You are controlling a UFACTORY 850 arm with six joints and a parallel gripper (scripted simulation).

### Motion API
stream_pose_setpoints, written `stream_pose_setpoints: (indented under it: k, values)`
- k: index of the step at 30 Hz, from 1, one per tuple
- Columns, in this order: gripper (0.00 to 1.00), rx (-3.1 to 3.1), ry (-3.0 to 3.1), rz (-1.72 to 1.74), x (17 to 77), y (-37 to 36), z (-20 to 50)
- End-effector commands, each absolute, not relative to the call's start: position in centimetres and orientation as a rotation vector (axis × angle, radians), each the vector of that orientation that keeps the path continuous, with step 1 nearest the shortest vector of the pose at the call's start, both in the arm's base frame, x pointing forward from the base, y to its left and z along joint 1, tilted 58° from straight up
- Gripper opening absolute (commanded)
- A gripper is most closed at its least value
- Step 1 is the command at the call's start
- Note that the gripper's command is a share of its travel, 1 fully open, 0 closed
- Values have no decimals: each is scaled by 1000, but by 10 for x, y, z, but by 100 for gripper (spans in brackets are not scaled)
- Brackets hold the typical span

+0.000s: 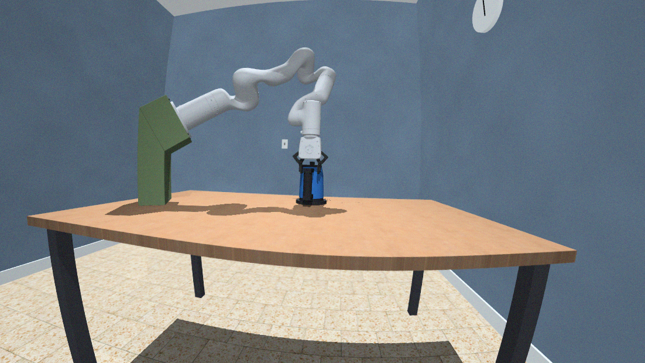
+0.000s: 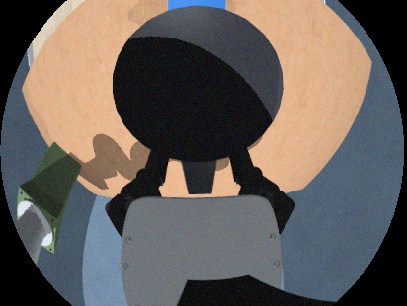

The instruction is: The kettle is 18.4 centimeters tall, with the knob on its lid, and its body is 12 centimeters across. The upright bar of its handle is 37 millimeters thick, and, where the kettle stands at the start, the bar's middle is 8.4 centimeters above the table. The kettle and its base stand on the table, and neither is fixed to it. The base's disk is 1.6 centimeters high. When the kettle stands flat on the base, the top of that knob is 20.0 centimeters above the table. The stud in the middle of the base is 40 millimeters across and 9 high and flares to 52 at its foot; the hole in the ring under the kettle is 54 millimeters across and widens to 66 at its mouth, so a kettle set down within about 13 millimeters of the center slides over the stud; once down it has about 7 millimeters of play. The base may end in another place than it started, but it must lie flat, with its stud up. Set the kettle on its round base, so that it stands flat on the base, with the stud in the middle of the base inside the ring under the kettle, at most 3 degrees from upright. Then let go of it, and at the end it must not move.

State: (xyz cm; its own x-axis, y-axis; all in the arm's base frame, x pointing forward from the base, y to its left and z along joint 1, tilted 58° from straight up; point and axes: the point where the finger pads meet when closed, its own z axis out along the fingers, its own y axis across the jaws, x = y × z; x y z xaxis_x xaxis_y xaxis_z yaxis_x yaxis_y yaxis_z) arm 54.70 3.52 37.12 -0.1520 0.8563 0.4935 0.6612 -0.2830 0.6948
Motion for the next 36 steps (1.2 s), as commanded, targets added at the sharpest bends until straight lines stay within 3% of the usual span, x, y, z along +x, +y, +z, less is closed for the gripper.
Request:
stream_pose_setpoints:
  k: [1,20,36]
  values:
    - [81,1898,1741,1410,547,35,372]
    - [81,1898,1741,1410,544,33,374]
    - [81,1898,1741,1410,471,-10,426]
